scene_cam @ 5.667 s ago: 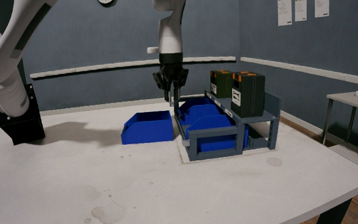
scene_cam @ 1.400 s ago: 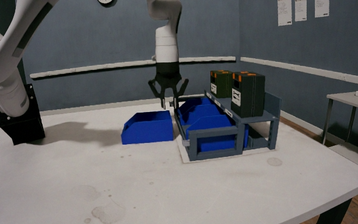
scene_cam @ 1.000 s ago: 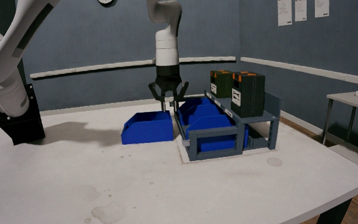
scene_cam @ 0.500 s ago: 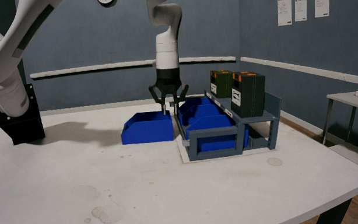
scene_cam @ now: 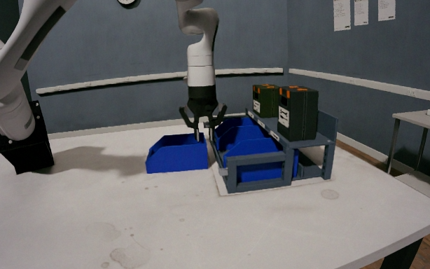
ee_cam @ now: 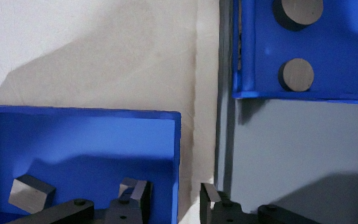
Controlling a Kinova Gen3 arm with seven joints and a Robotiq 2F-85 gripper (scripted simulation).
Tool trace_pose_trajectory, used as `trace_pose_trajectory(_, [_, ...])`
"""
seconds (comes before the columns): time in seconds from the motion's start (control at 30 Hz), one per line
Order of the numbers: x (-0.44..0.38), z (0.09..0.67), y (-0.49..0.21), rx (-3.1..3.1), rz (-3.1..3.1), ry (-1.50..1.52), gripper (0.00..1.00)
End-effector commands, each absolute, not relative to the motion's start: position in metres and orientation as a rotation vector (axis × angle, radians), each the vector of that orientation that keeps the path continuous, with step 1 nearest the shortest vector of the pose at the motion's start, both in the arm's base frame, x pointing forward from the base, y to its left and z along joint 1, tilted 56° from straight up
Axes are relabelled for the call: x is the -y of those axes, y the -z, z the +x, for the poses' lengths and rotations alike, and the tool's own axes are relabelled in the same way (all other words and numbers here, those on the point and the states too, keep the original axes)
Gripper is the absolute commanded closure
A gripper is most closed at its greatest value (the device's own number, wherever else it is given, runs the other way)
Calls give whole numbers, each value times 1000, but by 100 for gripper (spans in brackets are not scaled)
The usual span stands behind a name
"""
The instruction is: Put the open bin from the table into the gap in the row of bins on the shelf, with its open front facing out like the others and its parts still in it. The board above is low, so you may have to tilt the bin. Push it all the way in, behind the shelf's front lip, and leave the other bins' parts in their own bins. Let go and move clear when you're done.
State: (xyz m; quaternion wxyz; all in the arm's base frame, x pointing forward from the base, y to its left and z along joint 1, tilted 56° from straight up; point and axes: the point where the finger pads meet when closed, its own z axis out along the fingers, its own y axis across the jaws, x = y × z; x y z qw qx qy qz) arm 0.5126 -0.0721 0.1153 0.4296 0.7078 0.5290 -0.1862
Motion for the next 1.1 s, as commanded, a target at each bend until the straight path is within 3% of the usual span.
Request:
trace_pose_trajectory(0.0, [71,513,-115,-1322,1766,463,61])
trace_pose_trajectory(0.87, [79,515,-110,-1322,1766,463,61])
trace_pose_trajectory(0.9, [79,515,-110,-1322,1766,463,90])
trace_pose_trajectory(1.07, [79,515,-110,-1322,1766,463,90])
